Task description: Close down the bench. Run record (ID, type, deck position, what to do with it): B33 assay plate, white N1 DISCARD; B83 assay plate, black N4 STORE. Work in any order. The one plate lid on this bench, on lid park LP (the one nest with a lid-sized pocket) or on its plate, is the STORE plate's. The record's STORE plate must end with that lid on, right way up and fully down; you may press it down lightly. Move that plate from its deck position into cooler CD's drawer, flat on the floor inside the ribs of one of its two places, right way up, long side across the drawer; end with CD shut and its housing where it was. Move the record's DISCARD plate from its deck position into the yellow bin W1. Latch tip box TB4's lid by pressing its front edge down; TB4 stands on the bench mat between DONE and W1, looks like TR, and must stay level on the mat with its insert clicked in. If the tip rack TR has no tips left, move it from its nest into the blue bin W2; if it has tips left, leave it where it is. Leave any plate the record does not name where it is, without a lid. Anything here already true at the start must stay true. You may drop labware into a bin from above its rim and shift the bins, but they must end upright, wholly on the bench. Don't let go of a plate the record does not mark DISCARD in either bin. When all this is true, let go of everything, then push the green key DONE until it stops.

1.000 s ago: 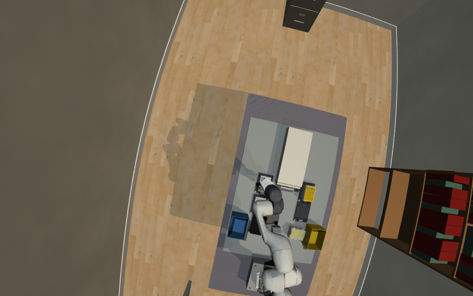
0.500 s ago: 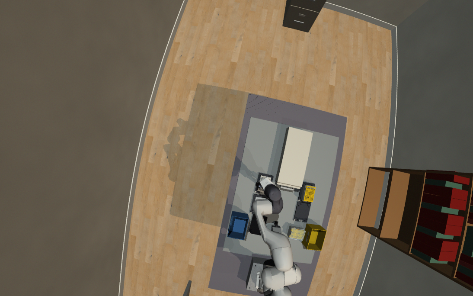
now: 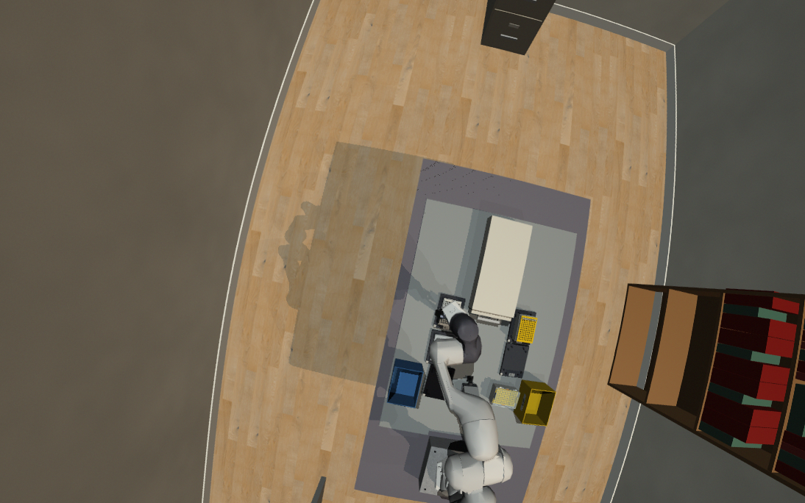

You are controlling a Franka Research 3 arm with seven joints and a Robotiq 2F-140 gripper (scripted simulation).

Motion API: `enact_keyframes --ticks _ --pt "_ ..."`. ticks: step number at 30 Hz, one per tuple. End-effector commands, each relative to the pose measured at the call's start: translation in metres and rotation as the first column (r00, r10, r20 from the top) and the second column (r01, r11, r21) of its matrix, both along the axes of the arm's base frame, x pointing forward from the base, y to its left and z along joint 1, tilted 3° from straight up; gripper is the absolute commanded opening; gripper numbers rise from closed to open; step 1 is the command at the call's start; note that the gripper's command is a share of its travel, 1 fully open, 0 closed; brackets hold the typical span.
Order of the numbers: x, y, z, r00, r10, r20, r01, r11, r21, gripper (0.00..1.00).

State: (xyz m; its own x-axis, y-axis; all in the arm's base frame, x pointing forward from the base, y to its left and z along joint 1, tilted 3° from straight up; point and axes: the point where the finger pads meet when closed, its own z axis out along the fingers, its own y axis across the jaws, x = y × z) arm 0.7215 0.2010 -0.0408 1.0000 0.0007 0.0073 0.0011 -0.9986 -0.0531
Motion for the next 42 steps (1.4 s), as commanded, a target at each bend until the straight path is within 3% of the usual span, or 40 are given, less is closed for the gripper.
enact_keyframes --ticks 1,42 --pt "0.0016 0.0003 0.0 1.0 -0.001 0.005 0.001 1.0 -0.002 0.0" --pt "0.0015 0.0001 0.0044 1.0 -0.001 0.005 0.001 1.0 -0.002 0.0"
